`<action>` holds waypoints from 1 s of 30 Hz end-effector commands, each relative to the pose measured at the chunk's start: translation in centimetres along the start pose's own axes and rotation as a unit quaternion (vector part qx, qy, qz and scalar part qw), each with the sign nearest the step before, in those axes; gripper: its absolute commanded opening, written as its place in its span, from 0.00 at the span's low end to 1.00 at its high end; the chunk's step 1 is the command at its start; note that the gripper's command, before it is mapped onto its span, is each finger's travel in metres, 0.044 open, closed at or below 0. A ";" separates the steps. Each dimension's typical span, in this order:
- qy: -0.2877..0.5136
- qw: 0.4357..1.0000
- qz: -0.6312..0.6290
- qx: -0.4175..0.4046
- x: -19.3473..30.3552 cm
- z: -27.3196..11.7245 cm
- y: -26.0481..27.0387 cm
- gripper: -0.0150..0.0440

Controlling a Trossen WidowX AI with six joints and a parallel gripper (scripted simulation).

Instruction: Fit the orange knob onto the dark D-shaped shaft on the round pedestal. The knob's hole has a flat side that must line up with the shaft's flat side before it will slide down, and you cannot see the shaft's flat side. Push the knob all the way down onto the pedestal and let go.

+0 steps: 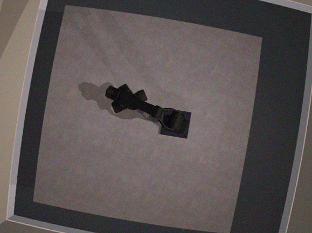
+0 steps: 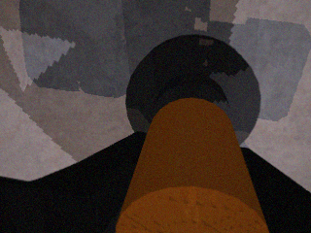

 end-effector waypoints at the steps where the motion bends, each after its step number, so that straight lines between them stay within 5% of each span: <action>1: -0.001 1.000 0.002 0.000 0.0 -0.4 0.0 0.25; 10: -0.001 0.994 0.106 0.000 0.0 -0.3 0.0 0.25; 30: -0.001 0.994 0.106 0.000 0.0 0.1 0.0 0.25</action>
Point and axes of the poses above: the point midway between the two fingers, 35 mm back from their tips, its own z axis out along the fingers, its own y axis across the jaws, x = y × z, the point moved 7 cm from there along -z, back along the fingers, and after that the axes turned 2 degrees about -z, right-handed, at the moved point
